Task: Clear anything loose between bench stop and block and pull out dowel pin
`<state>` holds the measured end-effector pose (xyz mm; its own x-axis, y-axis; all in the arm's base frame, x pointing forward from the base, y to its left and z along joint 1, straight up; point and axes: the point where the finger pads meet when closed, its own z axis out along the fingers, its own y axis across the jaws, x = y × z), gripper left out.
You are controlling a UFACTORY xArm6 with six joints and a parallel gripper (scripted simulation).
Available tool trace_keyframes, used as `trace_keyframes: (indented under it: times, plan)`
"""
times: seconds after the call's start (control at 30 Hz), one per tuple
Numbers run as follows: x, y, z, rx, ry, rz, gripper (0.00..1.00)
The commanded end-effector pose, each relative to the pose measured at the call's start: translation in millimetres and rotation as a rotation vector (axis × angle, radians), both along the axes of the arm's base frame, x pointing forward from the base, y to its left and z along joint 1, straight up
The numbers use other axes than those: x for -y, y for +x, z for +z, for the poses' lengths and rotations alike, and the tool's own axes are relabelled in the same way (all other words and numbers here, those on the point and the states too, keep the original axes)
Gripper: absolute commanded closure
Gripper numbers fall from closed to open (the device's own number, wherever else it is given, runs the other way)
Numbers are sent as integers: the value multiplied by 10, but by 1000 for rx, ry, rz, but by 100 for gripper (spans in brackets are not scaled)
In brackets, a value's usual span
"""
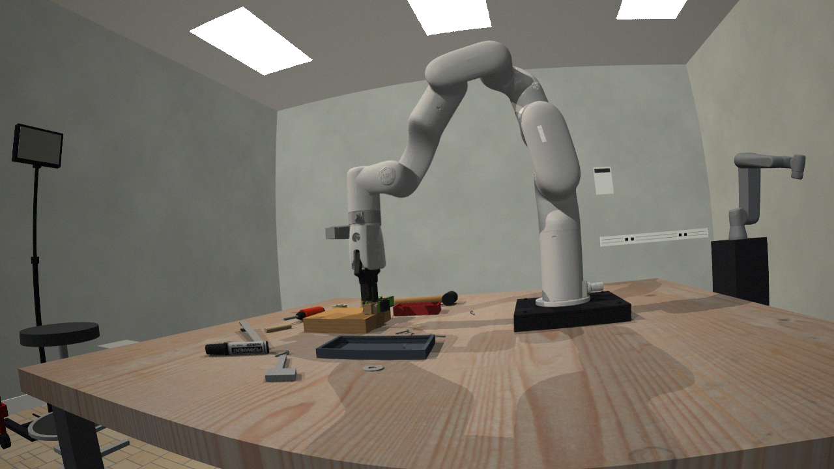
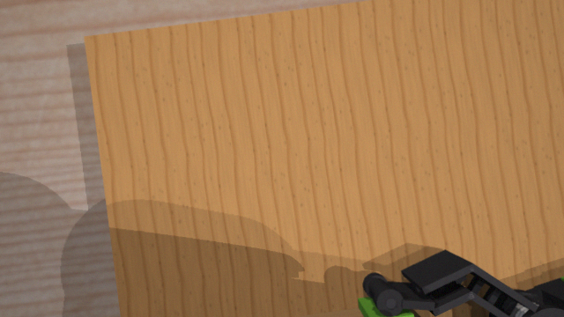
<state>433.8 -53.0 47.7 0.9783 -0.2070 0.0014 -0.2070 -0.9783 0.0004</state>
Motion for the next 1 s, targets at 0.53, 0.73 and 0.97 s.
trace_keyframes:
  times: [0.53,0.73,0.97]
  plan:
    - [3,14,17,5,2,326,100]
    - [3,14,18,5,2,415,100]
    - [2,14,19,5,1,524,100]
